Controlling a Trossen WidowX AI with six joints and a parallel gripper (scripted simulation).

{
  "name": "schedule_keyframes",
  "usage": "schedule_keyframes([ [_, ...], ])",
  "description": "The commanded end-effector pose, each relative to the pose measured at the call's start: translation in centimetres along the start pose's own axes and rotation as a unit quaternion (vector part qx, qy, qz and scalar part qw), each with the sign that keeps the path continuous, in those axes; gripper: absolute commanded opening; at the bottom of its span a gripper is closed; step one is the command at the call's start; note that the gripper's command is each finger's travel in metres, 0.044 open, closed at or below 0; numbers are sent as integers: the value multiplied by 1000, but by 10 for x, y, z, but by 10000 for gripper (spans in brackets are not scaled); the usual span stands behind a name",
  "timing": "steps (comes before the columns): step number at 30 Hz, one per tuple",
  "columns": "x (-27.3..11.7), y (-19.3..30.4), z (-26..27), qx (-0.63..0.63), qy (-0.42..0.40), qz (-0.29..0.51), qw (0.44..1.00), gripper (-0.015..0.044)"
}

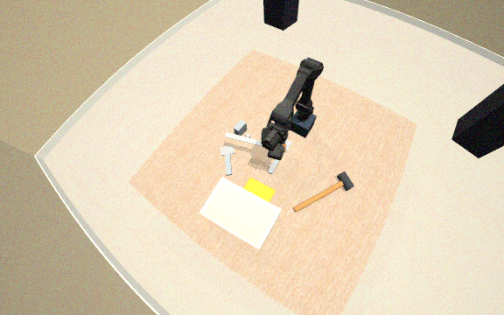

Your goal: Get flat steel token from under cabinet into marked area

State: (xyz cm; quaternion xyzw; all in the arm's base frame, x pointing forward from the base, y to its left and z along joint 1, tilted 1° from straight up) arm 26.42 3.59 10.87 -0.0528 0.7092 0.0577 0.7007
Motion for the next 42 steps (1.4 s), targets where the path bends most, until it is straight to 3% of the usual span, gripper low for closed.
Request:
schedule_keyframes([
  [1,-2,5,-1,1,-6,-3,1000,0],
  [42,-1,52,-12,-1,-2,1,1000,0],
])
Point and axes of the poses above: the point midway between the two fingers, 35 mm back from their tips, its own x axis out along the fingers, its own z axis across the jaws, y = z × x, the point moved 2 cm from there along -x, back along the fingers, and after that the axes turned 14 degrees about x, right-handed, at the moved point
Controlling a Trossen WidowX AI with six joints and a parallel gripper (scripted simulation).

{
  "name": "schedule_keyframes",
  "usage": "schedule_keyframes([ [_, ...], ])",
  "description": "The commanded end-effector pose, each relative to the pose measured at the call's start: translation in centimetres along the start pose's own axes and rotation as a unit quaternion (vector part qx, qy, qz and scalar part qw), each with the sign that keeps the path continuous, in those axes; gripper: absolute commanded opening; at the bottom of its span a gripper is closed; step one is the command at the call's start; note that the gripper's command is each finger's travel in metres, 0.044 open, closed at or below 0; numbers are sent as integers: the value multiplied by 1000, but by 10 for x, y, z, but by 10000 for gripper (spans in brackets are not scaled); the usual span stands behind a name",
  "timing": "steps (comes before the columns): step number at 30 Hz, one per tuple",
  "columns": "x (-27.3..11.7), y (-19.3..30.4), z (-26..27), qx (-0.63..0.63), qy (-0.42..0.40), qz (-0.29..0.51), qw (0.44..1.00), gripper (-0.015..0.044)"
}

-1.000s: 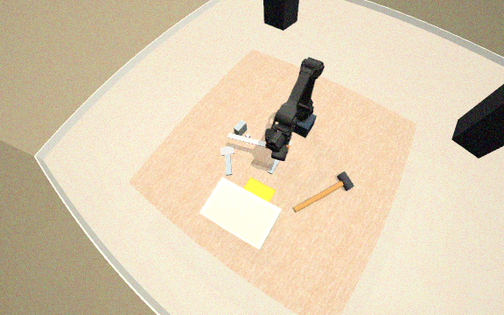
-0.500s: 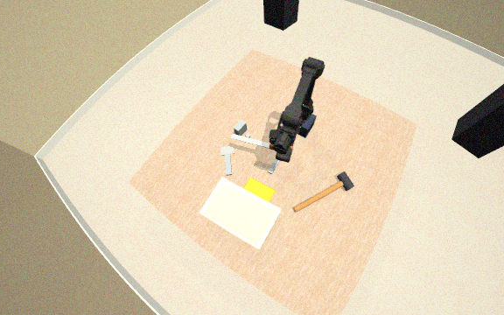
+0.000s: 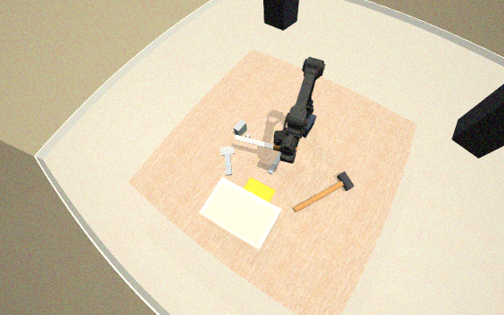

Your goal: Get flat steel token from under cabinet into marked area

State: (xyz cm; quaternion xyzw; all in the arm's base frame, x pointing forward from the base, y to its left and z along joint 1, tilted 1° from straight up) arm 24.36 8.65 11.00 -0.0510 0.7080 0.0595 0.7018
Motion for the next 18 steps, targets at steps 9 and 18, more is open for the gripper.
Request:
schedule_keyframes([
  [9,0,-1,0,-35,-2,-2,999,0],
  [18,-1,0,0,-72,-3,-3,997,0],
])
Point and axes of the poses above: the point midway between the two fingers, 35 mm back from their tips, its own x axis out along the fingers, its own z axis across the jaws, y = z × x, the point moved 2 cm from there along -x, back along the fingers, and after that the axes turned 14 degrees about x, right-handed, at the moved point
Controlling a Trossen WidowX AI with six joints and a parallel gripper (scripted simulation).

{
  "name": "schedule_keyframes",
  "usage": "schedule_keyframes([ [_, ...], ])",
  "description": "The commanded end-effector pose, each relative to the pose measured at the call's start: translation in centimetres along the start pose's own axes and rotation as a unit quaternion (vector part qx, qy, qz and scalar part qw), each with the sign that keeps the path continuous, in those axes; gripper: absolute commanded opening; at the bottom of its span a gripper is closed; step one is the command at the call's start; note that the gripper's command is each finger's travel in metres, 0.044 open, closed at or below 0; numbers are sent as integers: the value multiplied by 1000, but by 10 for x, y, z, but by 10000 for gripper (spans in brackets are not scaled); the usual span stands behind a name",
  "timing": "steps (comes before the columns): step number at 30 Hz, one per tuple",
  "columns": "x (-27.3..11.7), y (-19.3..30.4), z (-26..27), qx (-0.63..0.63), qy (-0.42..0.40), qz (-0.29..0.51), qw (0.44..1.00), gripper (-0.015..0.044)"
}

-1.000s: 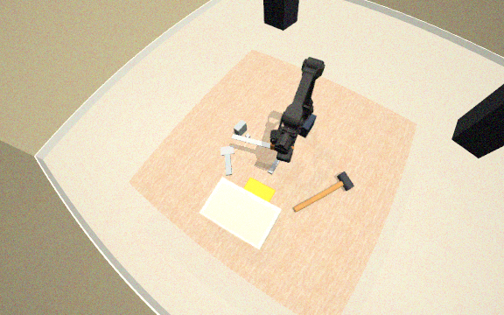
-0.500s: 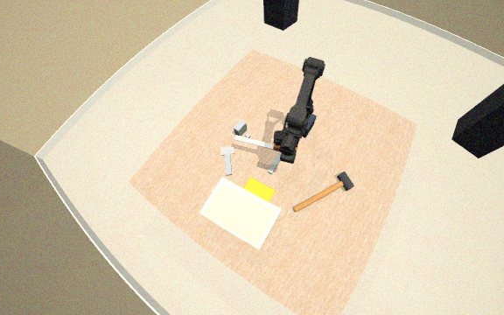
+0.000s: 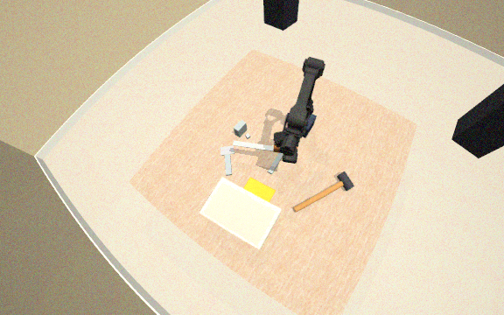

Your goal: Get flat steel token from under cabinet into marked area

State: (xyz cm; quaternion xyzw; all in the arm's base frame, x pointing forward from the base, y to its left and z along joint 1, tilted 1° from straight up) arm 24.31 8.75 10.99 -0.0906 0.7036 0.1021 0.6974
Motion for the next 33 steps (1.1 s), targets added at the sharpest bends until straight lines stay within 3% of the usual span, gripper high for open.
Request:
schedule_keyframes([
  [1,-1,-1,0,-17,-3,-5,1000,0],
  [33,-1,0,0,-145,-2,-6,989,0],
])
Point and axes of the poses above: the point midway between the two fingers, 35 mm back from their tips, its own x axis out along the fingers, its own z axis across the jaws, y = z × x, the point moved 2 cm from there along -x, back along the fingers, and after that the axes turned 14 degrees about x, right-handed, at the moved point
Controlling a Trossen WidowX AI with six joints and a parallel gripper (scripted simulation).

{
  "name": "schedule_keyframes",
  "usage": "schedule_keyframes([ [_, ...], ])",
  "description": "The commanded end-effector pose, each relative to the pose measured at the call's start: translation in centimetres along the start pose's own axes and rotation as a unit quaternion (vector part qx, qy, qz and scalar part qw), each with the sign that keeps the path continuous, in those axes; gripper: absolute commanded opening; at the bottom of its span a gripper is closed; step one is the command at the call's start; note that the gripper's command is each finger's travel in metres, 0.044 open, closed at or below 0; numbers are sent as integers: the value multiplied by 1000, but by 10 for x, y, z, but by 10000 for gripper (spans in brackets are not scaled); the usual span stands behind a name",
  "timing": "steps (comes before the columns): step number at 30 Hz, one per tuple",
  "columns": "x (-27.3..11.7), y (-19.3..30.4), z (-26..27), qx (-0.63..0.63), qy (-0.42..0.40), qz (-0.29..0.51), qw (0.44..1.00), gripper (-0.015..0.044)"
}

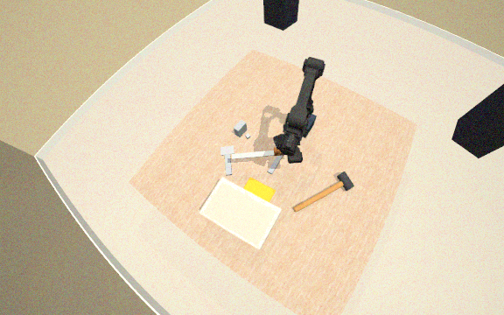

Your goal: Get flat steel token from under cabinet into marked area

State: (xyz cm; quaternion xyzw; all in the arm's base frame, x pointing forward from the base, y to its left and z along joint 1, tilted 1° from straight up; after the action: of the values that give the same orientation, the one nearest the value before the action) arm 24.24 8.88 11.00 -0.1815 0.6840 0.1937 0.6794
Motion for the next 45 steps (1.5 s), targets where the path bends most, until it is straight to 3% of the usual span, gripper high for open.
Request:
schedule_keyframes([
  [1,-1,-1,0,-17,-1,-6,1000,0],
  [45,-1,0,0,-191,0,-7,981,0],
])
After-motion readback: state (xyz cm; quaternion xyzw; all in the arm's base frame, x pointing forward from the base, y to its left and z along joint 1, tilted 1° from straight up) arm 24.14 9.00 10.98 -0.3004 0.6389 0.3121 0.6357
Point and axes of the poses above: the point midway between the two fingers, 35 mm back from their tips, its own x axis out along the fingers, its own z axis across the jaws, y = z × x, the point moved 2 cm from there along -x, back along the fingers, and after that the axes turned 14 degrees about x, right-handed, at the moved point
